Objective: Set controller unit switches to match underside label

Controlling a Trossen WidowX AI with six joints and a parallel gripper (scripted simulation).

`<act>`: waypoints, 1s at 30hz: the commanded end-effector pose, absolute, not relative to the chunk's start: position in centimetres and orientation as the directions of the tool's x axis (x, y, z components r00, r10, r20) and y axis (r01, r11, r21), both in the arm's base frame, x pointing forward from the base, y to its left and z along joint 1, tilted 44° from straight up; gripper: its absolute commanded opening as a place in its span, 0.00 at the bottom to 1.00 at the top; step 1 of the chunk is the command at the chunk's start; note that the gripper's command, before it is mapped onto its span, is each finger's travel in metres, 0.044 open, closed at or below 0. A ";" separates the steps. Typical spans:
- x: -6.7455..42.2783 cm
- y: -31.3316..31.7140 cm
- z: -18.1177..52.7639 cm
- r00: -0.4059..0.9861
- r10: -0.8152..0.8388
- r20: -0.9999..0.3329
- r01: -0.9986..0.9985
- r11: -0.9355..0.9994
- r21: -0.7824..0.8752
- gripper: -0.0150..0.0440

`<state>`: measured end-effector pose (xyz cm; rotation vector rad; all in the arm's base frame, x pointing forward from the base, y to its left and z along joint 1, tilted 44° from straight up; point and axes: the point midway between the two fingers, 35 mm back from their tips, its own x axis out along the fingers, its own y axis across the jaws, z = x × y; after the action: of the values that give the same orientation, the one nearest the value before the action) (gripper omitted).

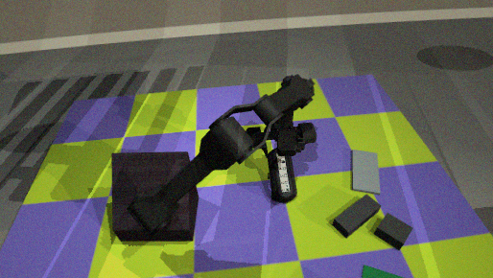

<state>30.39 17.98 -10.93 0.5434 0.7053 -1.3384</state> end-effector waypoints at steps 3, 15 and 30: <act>30.4 18.0 -10.1 0.083 -0.679 -0.730 0.986 0.160 -0.036 0.82; 30.5 18.0 -9.2 0.083 -0.679 -0.729 0.986 0.160 -0.037 0.82; 30.6 17.8 -8.0 0.083 -0.679 -0.729 0.986 0.160 -0.037 0.82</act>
<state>30.52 18.04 -8.46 0.5507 0.7050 -1.3373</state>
